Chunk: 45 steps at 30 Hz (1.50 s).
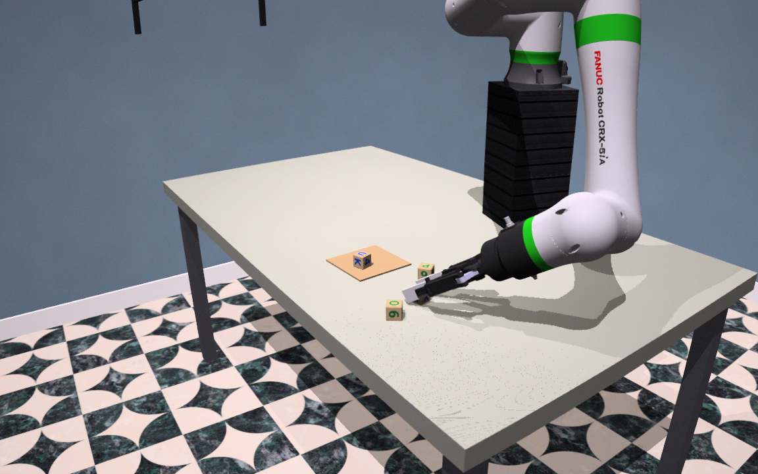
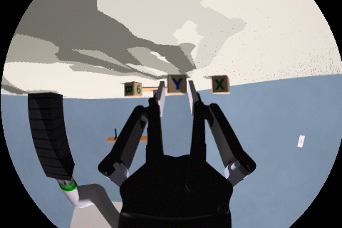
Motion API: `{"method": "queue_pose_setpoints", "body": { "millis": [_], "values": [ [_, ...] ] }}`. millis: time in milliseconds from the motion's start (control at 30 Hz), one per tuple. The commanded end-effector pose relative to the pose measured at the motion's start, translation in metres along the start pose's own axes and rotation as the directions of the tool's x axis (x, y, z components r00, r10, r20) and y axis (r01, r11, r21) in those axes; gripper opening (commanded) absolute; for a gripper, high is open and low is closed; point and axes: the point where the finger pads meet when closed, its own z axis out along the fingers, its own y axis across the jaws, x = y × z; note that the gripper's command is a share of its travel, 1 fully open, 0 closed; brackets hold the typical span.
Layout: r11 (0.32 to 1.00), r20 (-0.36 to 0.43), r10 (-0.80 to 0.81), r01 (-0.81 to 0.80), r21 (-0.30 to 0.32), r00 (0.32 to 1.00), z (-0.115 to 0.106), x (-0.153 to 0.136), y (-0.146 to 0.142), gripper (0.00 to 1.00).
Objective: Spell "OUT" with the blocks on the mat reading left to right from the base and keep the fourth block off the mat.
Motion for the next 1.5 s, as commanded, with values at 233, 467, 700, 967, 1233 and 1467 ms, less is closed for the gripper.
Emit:
{"method": "queue_pose_setpoints", "body": {
  "millis": [233, 467, 700, 967, 1233, 1467],
  "values": [
    [1.0, 0.0, 0.0, 0.0, 0.0, 1.0, -0.007, -0.012, 0.0, 0.28],
    [1.0, 0.0, 0.0, 0.0, 0.0, 1.0, -0.017, -0.028, 0.0, 0.28],
    [1.0, 0.0, 0.0, 0.0, 0.0, 1.0, -0.026, -0.042, 0.0, 0.28],
    [0.999, -0.059, -0.021, 0.024, 0.044, 0.998, -0.019, -0.044, -0.007, 0.28],
    [0.984, -0.279, -0.059, 0.102, 0.144, 0.959, -0.006, -0.045, -0.028, 0.28],
    [0.975, -0.463, -0.055, 0.148, 0.165, 0.884, -0.005, -0.044, -0.038, 0.28]
  ]
}}
